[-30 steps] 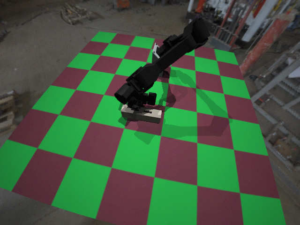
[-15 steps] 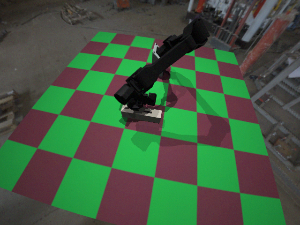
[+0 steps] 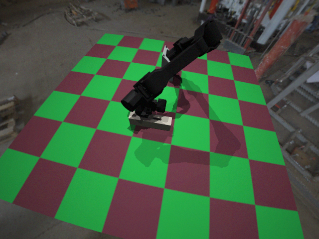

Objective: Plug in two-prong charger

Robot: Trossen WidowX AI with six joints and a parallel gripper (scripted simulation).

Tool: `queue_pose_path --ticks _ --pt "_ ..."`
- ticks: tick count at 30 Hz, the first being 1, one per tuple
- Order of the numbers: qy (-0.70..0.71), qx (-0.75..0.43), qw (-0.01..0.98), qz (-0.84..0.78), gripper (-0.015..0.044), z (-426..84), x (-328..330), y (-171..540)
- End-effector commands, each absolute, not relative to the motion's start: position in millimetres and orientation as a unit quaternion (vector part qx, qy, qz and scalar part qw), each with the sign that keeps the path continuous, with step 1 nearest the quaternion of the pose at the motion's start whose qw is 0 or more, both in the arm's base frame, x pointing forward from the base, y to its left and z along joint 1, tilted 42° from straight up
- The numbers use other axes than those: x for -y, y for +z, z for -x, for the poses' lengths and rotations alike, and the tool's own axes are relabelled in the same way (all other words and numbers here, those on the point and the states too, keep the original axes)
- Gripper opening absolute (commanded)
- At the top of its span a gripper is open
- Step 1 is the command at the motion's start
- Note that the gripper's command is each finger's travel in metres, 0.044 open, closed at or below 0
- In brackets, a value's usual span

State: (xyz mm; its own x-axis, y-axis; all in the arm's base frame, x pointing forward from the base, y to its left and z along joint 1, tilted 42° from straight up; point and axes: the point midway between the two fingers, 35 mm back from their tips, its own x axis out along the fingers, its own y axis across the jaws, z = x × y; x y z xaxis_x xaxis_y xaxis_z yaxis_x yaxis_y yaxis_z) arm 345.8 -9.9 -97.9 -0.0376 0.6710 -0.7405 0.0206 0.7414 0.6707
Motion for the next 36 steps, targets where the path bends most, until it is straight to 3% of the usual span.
queue_pose_path --ticks 1,36 --pt "0.252 -0.668 0.652 -0.254 0.0000 -354 11 -97" --pt "0.252 -0.668 0.652 -0.254 0.0000 -365 10 -97"
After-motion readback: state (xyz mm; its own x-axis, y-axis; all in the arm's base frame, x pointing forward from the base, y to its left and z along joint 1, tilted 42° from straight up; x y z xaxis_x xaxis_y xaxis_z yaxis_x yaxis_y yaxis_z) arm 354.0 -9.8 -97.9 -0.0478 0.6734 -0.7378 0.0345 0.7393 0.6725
